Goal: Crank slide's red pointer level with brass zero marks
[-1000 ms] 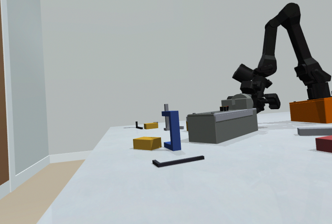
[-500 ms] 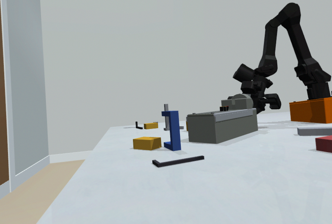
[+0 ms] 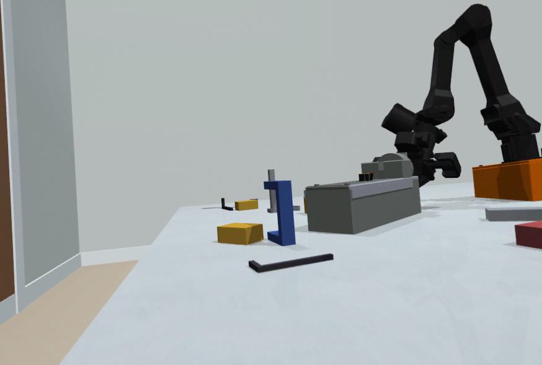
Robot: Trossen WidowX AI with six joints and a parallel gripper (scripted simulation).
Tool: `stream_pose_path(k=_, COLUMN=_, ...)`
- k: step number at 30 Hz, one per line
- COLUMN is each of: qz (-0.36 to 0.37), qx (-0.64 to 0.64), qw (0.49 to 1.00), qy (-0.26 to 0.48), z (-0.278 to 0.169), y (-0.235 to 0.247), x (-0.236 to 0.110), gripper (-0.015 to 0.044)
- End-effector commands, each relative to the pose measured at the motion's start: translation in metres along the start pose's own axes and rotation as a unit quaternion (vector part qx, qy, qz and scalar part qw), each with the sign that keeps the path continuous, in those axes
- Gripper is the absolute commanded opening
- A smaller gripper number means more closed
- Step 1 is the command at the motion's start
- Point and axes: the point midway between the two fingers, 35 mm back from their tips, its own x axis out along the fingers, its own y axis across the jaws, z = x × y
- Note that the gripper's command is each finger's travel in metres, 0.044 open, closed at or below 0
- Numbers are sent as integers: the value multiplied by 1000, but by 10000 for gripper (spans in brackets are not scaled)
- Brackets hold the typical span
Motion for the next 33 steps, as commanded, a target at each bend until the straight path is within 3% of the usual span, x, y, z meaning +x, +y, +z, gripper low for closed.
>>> stream_pose_path(k=1, qz=13, qx=1, qw=1000, qy=-1, z=0, y=9, x=0, gripper=0)
stream_pose_path(k=33, qz=14, qx=2, qw=1000, qy=-1, z=15, y=29, x=-14, gripper=0)
